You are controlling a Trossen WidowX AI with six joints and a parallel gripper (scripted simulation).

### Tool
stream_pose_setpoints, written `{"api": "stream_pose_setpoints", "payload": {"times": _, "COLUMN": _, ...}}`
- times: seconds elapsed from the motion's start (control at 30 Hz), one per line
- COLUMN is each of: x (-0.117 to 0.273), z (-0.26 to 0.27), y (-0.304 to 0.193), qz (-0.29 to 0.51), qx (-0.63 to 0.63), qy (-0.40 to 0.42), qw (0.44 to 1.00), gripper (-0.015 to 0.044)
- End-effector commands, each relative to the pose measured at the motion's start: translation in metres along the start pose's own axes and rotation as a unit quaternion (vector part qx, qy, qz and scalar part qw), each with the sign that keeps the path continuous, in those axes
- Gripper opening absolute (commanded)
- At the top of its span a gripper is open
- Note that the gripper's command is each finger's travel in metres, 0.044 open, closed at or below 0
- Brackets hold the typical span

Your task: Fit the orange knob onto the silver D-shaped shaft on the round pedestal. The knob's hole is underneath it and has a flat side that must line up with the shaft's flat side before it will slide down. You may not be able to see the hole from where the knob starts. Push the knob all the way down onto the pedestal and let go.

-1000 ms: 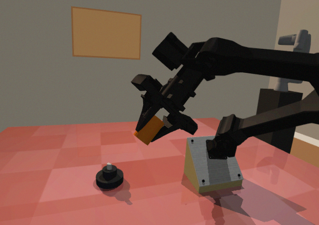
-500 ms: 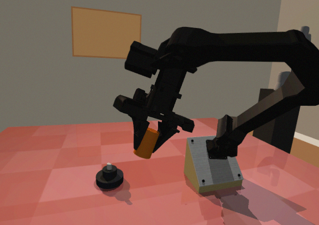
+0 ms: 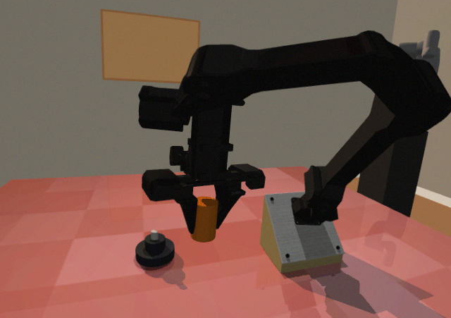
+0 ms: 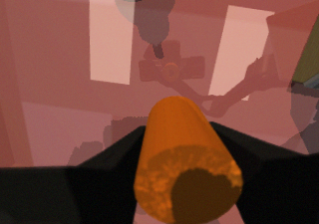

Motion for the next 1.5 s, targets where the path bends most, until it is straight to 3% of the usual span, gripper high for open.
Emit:
{"api": "stream_pose_setpoints", "payload": {"times": 0.0, "x": -0.01, "z": 0.004, "y": 0.003, "qz": 0.0, "qx": 0.001, "qy": -0.013, "qw": 1.0, "gripper": 0.0}}
{"api": "stream_pose_setpoints", "payload": {"times": 0.87, "x": -0.131, "z": 0.015, "y": 0.011, "qz": 0.004, "qx": 0.007, "qy": -0.018, "qw": 1.0, "gripper": 0.0}}
{"api": "stream_pose_setpoints", "payload": {"times": 1.27, "x": -0.134, "z": 0.018, "y": 0.01, "qz": 0.005, "qx": 0.007, "qy": -0.017, "qw": 1.0, "gripper": 0.0}}
{"api": "stream_pose_setpoints", "payload": {"times": 1.47, "x": -0.132, "z": 0.018, "y": 0.01, "qz": 0.003, "qx": 0.01, "qy": -0.017, "qw": 1.0, "gripper": 0.0157}}
Point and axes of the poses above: the point midway between the two fingers, 35 mm back from their tips, its own x axis back along the fingers, its own z axis across the jaws, y = z × x, the point moved 7 cm from there along x, back along the fingers, and after that the axes turned 13 degrees about x, right-handed, at the moved point
